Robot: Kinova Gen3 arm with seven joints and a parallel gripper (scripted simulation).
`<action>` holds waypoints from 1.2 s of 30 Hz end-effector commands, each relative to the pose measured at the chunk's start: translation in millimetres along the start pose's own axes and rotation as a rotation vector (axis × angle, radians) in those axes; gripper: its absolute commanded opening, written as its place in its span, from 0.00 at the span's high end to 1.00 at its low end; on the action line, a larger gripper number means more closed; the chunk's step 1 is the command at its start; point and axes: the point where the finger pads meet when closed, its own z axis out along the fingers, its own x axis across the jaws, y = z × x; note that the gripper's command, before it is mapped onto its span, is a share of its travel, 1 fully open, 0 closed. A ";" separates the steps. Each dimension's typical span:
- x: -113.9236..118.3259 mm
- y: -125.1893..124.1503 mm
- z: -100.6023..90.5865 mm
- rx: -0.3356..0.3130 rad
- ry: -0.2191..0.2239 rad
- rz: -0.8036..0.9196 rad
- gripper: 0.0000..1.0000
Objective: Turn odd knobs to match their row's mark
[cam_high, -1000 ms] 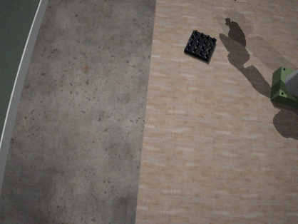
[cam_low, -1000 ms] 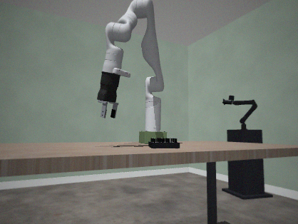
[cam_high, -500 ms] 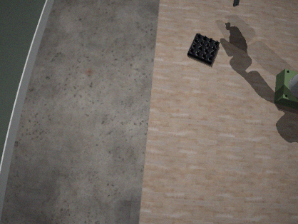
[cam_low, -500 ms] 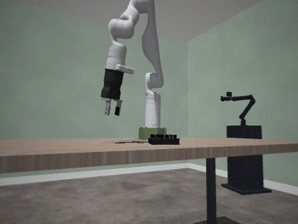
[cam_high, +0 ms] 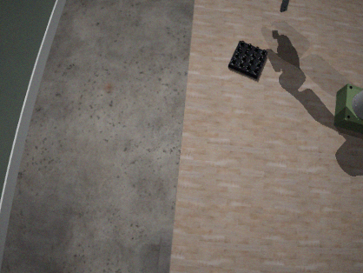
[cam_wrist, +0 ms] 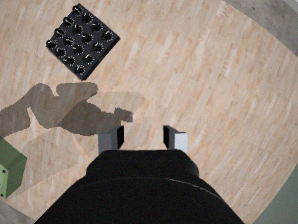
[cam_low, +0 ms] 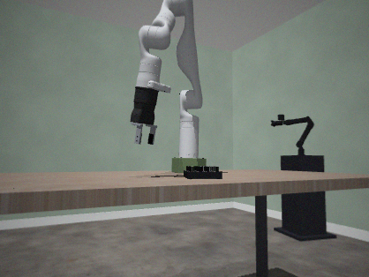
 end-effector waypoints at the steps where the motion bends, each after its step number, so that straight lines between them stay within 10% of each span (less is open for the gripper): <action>1: -8.3 -14.5 0.1 0.022 0.003 0.034 0.00; 36: -33.0 -49.4 3.4 0.072 0.000 0.153 0.00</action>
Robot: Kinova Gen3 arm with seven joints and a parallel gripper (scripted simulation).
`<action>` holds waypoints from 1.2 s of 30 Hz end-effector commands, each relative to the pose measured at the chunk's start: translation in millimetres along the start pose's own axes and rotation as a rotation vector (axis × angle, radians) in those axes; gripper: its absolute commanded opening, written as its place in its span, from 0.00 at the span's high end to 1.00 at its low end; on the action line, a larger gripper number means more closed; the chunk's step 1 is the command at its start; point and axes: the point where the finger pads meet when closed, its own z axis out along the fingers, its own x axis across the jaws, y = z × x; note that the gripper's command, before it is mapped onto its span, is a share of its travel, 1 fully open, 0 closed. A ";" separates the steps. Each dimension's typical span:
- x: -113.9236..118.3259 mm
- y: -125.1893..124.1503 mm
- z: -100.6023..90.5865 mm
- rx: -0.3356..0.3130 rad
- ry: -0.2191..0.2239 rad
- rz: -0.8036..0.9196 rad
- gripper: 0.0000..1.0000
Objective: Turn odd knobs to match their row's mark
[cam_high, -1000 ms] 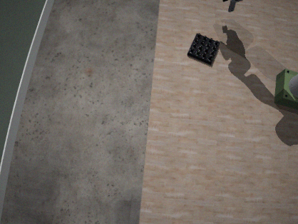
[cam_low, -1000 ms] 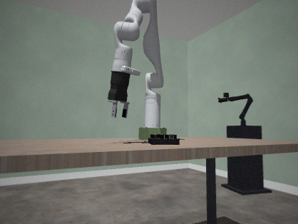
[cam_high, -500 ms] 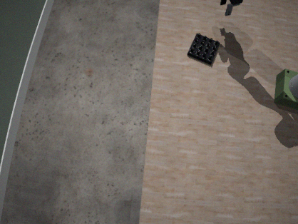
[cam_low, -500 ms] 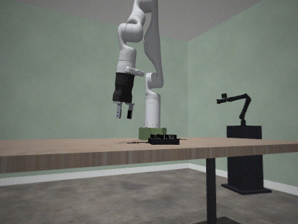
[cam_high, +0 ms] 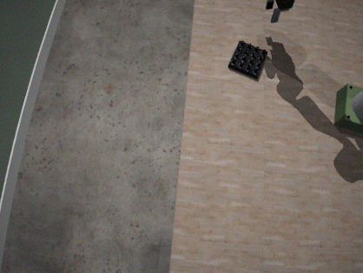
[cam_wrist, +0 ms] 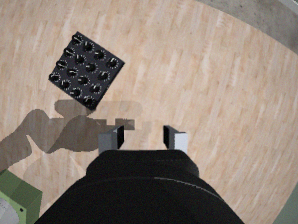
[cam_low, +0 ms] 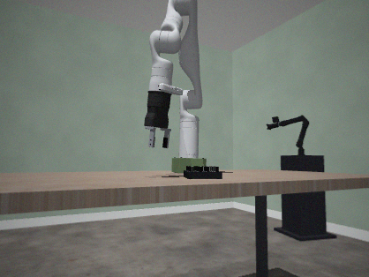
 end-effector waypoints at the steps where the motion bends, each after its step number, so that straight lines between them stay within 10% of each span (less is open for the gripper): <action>1: -7.7 -8.1 0.0 0.013 0.001 0.019 0.00; 36: -36.2 -31.3 3.2 0.049 -0.014 0.131 0.00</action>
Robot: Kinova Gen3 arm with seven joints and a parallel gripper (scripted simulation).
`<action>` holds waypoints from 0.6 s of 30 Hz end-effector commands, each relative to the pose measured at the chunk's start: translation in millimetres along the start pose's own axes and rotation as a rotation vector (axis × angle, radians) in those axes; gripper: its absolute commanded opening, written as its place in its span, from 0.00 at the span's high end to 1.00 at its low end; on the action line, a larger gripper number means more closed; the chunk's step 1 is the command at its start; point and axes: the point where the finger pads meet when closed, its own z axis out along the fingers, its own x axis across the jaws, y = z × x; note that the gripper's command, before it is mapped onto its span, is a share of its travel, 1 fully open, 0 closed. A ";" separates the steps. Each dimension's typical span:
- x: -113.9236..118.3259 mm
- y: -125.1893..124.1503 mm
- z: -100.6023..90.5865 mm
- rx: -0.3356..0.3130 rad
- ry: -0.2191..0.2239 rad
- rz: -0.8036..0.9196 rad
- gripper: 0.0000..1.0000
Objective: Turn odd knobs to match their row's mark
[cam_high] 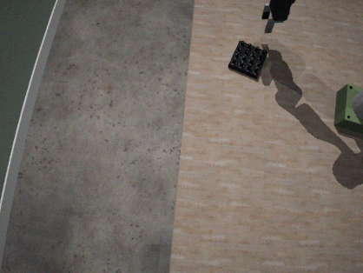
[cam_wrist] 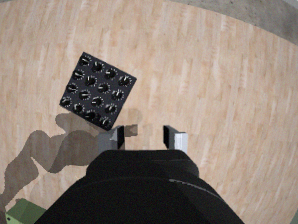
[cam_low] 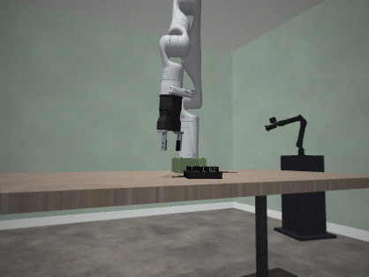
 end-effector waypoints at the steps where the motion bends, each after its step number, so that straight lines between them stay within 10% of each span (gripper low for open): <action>1: -3.7 -5.1 -2.2 0.008 0.000 0.006 0.00; 18: -17.2 -12.6 0.2 0.025 -0.004 0.060 0.00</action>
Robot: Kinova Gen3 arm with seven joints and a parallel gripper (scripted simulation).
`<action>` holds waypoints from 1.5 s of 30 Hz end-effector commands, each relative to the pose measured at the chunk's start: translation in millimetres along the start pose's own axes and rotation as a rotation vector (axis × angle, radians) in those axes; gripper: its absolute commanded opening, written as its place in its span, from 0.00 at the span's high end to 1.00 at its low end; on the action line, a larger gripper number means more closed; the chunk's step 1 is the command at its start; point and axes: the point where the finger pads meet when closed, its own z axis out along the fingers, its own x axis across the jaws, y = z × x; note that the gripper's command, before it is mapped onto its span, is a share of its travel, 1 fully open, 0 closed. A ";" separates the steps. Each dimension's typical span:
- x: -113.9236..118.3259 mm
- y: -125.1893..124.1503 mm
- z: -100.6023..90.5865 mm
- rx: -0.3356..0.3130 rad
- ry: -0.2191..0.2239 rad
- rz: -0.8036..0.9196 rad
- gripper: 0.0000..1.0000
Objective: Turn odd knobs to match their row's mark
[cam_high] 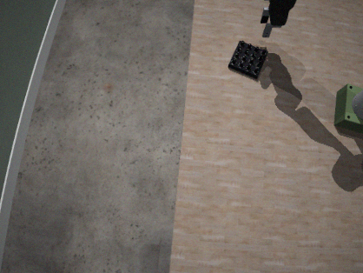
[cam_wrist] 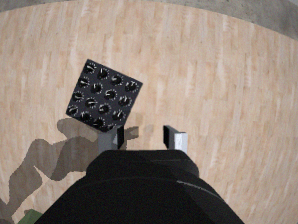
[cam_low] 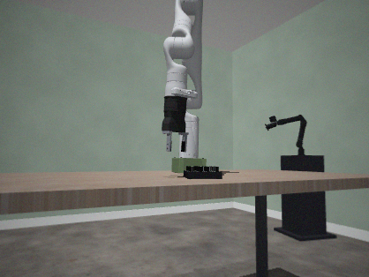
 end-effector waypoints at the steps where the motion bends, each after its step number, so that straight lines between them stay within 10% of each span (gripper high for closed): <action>1: -2.6 -4.8 -2.0 0.010 0.002 0.007 0.00; 45: -33.0 -16.0 3.3 0.041 -0.010 0.129 0.00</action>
